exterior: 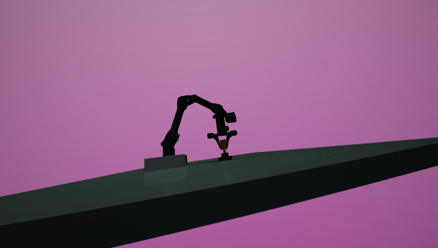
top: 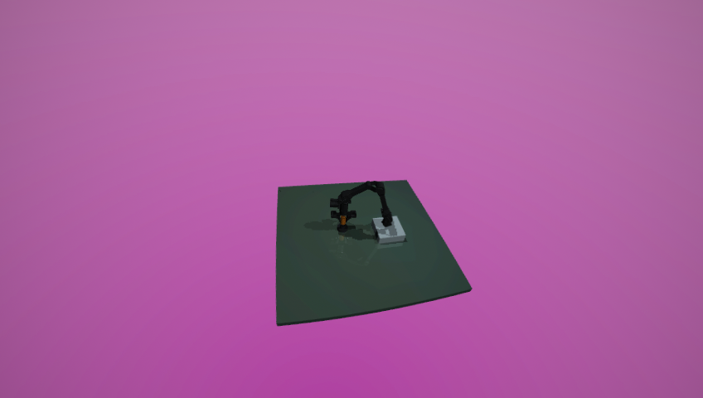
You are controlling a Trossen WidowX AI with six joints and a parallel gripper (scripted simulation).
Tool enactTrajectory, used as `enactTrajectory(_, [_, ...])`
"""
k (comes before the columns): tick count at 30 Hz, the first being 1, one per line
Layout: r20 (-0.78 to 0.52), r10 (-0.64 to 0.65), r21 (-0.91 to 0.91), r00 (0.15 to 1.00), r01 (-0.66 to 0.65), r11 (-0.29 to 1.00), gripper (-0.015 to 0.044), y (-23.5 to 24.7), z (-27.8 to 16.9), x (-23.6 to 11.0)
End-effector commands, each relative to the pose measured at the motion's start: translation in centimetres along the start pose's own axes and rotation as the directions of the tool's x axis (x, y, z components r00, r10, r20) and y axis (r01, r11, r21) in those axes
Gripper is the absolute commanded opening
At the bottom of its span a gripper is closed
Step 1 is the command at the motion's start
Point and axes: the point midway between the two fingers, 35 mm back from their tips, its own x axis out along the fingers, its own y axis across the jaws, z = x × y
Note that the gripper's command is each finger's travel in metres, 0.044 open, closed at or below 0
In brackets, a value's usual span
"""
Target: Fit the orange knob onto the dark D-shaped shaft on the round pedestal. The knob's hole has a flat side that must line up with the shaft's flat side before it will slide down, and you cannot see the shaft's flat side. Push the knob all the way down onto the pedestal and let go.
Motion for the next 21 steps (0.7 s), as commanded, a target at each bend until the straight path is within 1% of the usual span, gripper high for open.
enactTrajectory(1, [0.004, 0.009, 0.081, 1.000, -0.010, 0.997, 0.0000, 0.45, 0.06, -0.28])
enactTrajectory(21, [0.004, 0.010, 0.081, 1.000, -0.010, 0.997, 0.0000, 0.81, 0.08, 0.16])
